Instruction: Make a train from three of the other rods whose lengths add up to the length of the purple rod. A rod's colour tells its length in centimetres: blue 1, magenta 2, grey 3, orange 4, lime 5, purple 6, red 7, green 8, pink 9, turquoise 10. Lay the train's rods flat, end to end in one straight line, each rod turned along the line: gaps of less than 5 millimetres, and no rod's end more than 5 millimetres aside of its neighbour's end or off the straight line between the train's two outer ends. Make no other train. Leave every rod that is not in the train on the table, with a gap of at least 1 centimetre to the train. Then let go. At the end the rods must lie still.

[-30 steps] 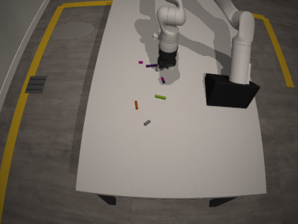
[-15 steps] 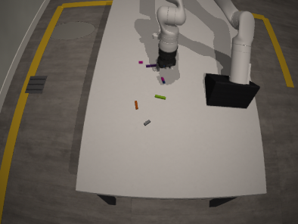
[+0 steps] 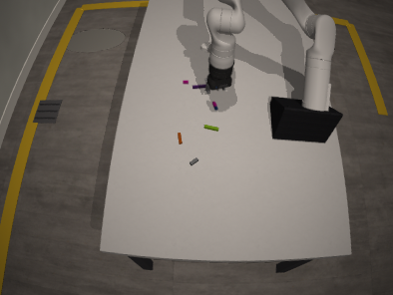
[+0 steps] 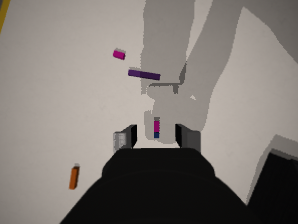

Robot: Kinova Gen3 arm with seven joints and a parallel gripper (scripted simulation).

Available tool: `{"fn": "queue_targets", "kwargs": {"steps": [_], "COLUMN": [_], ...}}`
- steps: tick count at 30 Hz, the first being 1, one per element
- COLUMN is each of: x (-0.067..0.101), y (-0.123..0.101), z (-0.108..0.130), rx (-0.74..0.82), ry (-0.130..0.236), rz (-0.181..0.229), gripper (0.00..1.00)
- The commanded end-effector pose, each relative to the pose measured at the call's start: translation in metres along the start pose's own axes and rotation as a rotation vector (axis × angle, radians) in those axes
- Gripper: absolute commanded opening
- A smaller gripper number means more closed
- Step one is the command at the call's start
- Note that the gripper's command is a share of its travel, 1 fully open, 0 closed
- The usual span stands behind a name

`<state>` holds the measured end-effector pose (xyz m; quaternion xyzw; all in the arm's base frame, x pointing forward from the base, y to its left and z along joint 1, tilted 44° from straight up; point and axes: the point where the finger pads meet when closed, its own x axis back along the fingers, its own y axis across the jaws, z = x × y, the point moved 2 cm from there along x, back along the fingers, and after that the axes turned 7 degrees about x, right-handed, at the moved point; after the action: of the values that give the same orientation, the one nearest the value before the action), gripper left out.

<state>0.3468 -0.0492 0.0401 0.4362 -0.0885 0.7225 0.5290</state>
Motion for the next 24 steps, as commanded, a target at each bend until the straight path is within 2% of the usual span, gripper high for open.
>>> {"fn": "queue_targets", "kwargs": {"steps": [1,11,24], "x": [0.0,0.0,-0.001], "y": [-0.002,-0.013,-0.047], "z": [-0.001,-0.006,-0.026], "rx": [0.012,0.105,0.394], "ry": [0.0,0.003,0.011], "rz": [0.002,0.004,0.011], "gripper": [1.0,1.0,1.0]}}
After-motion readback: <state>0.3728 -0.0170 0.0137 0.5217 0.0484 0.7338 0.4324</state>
